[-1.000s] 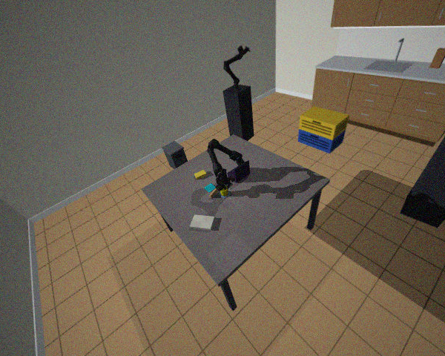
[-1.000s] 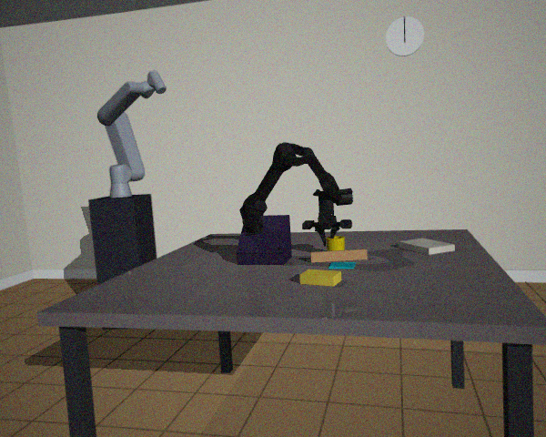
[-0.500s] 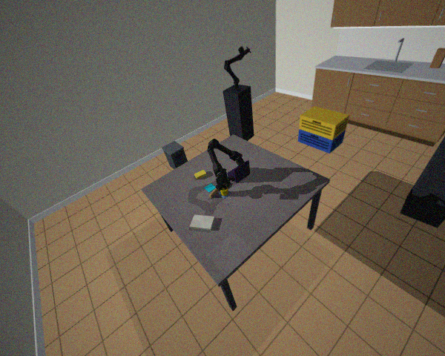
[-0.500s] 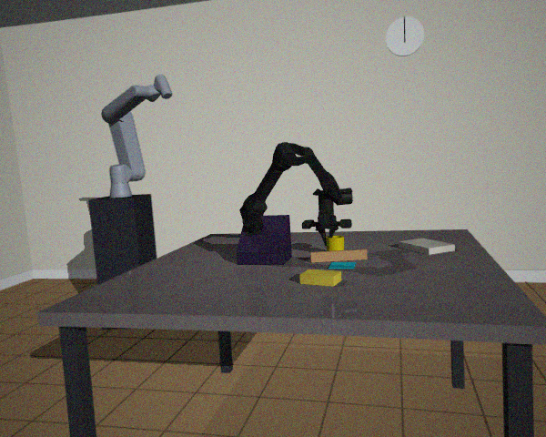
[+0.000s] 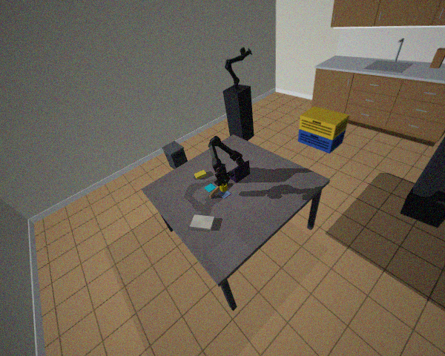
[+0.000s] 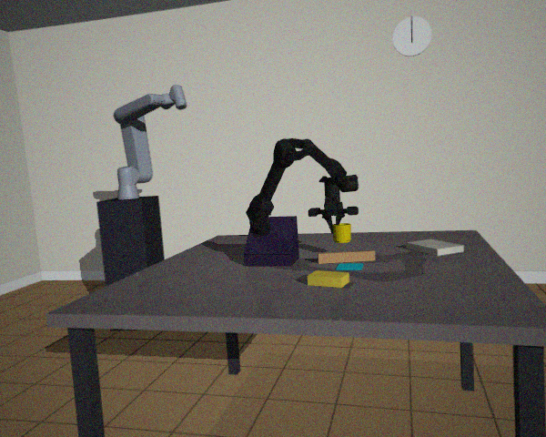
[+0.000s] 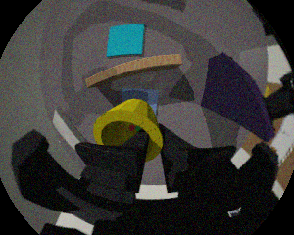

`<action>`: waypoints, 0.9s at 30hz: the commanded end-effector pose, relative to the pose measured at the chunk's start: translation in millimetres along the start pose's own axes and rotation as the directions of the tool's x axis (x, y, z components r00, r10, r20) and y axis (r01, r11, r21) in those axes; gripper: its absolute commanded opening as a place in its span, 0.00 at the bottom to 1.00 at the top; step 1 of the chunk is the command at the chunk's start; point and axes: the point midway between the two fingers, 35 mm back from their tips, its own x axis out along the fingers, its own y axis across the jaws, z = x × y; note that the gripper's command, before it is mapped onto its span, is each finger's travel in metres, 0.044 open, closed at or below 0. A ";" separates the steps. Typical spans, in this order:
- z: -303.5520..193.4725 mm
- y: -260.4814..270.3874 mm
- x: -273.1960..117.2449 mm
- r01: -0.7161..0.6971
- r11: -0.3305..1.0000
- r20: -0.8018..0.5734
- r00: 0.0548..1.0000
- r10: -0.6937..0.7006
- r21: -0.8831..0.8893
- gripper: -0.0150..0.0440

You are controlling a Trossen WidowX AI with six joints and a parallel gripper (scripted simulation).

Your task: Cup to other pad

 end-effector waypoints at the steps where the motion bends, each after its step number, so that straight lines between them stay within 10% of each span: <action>1: 0.0 0.1 -7.2 0.001 1.000 -0.005 1.000 -0.001 0.008 0.25; 27: 19.1 5.3 -3.8 0.000 1.000 -0.002 1.000 0.000 0.005 0.25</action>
